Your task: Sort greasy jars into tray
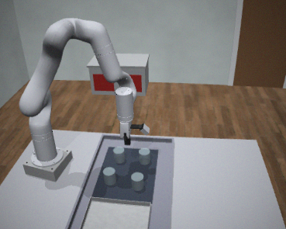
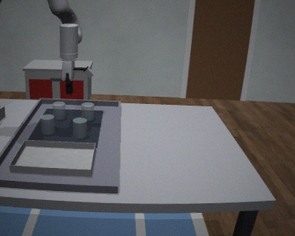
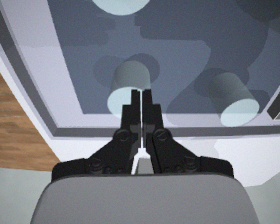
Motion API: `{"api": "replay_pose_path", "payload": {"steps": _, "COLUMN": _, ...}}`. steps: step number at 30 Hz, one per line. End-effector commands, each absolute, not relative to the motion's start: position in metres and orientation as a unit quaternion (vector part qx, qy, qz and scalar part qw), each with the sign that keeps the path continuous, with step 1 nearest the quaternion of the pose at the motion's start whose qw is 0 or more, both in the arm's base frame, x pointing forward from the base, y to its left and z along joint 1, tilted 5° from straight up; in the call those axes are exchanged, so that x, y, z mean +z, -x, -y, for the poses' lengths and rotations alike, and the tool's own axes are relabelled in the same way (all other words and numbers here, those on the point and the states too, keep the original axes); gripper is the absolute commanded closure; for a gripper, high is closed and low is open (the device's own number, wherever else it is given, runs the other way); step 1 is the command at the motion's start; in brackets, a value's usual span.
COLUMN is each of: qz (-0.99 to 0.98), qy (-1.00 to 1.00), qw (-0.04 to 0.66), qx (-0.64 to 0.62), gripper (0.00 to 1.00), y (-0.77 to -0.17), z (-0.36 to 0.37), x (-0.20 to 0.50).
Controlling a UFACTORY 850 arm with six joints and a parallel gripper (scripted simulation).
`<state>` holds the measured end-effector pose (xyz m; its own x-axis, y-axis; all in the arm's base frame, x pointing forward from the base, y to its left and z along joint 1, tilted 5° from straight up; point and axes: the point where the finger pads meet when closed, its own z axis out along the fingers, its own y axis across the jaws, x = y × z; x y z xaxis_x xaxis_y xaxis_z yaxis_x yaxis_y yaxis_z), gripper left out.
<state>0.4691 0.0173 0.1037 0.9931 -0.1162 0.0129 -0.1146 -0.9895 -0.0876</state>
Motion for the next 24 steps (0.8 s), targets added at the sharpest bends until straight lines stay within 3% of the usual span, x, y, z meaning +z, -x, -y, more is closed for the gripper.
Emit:
{"api": "replay_pose_path", "payload": {"steps": 1, "qz": -0.059, "qy": 0.997, "qw": 0.039, "qx": -0.008, "gripper": 1.0, "y": -0.474, "z": -0.032, "x": 0.105}}
{"api": "replay_pose_path", "payload": {"steps": 24, "qz": -0.059, "qy": 0.997, "qw": 0.039, "qx": -0.008, "gripper": 1.0, "y": -0.476, "z": -0.038, "x": 0.029}}
